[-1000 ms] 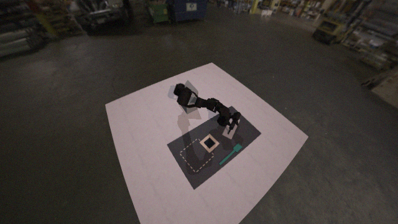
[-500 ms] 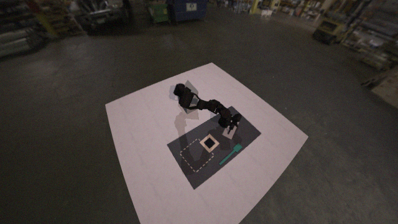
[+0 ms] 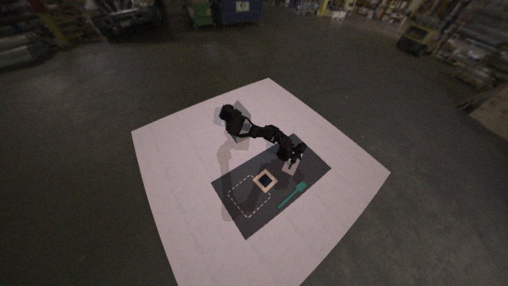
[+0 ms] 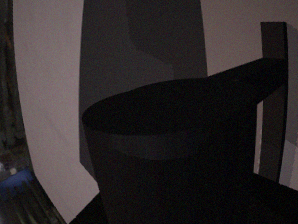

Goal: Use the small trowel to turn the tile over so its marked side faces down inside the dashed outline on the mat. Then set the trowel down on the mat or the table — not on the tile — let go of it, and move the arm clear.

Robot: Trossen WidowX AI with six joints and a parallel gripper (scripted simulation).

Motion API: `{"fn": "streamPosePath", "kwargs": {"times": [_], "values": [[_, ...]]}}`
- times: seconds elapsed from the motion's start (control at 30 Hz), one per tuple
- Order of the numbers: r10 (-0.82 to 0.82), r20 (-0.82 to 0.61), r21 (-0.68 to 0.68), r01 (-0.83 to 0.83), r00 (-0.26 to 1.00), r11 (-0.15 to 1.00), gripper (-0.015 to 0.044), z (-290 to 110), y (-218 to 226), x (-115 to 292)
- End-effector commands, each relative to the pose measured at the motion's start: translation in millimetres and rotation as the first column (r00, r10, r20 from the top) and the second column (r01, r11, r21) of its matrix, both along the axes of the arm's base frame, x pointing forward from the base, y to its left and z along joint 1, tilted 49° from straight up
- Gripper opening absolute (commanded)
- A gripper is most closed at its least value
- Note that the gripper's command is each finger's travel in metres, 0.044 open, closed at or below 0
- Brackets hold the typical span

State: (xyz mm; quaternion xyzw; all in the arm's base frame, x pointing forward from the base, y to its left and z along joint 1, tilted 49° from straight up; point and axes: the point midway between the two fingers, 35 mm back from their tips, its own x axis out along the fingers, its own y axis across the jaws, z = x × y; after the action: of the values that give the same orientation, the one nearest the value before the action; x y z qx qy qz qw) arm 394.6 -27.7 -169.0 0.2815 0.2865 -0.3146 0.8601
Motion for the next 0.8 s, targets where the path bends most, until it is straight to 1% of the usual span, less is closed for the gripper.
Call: {"fn": "streamPosePath", "kwargs": {"times": [0.0,0.1,0.17,0.4,0.47,0.6,0.77], "values": [[0.001,0.0,-0.002,-0.001,1.0,1.0,0.0023,0,0,0],[0.001,0.0,-0.002,-0.001,1.0,1.0,0.0002,0,0,0],[0.001,0.0,-0.001,-0.001,1.0,1.0,0.0,3,3,2],[0.0,0.001,0.004,0.0,1.0,1.0,0.0,37,42,8],[0.0,0.002,0.004,0.0,1.0,1.0,0.0,40,45,9],[-0.015,0.015,0.008,0.015,1.0,1.0,0.0,43,42,7],[-0.125,0.117,0.045,0.121,0.985,0.992,0.0,66,14,-4]]}}
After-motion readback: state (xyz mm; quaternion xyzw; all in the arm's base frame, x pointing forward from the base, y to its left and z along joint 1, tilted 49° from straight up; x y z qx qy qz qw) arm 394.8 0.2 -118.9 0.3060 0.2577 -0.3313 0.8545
